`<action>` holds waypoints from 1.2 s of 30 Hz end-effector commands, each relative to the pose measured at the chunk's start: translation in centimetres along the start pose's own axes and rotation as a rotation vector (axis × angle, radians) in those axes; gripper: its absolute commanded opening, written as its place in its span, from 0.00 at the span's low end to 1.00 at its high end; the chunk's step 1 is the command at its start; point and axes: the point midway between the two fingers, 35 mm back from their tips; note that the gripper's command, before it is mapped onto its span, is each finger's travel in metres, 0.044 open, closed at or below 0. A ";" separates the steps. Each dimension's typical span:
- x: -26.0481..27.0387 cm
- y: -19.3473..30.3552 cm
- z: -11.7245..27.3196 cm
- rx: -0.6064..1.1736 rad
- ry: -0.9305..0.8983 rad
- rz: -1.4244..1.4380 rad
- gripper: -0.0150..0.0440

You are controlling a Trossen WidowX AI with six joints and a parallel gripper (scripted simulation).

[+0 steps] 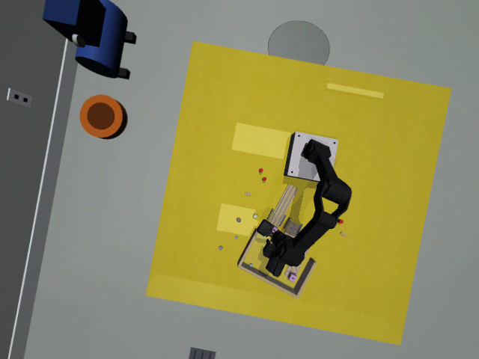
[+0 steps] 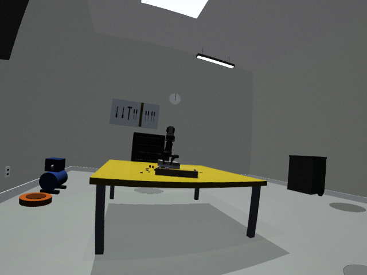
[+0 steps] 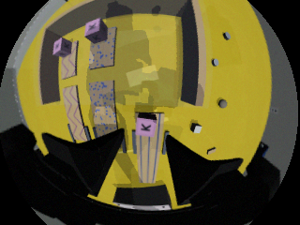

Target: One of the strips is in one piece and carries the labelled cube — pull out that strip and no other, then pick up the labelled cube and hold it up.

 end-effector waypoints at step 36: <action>0.0 0.1 -4.5 0.002 0.000 0.006 0.45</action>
Point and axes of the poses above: the point midway between the two fingers, 35 mm back from their tips, its own z axis back along the fingers, its own x axis across the jaws, y = z × x, and after that the axes turned 7 degrees about -z, right-handed
